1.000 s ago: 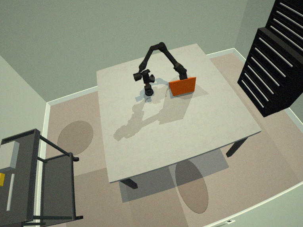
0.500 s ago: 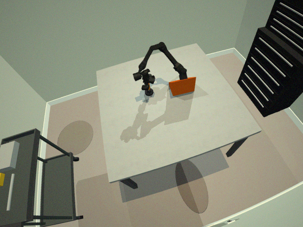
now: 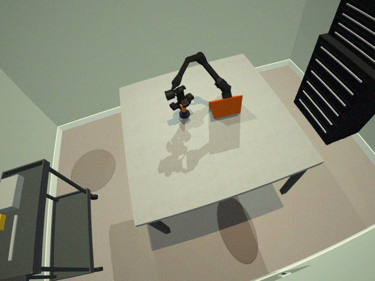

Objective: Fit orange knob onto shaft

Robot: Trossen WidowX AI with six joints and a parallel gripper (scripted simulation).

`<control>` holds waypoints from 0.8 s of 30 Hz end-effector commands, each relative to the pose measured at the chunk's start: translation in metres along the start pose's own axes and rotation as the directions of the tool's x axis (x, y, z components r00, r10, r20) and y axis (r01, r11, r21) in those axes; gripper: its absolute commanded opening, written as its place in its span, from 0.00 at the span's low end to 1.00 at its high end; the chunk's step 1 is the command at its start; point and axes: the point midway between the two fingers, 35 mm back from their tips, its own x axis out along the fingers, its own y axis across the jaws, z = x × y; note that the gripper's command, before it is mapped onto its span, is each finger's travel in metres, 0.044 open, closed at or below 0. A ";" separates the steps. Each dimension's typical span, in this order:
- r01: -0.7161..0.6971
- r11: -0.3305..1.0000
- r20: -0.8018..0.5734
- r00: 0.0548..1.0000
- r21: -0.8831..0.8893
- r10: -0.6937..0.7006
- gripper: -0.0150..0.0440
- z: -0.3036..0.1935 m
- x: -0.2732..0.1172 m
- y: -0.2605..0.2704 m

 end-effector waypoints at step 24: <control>0.003 -0.464 -0.004 1.000 0.886 -0.002 0.25 -0.001 -0.003 -0.001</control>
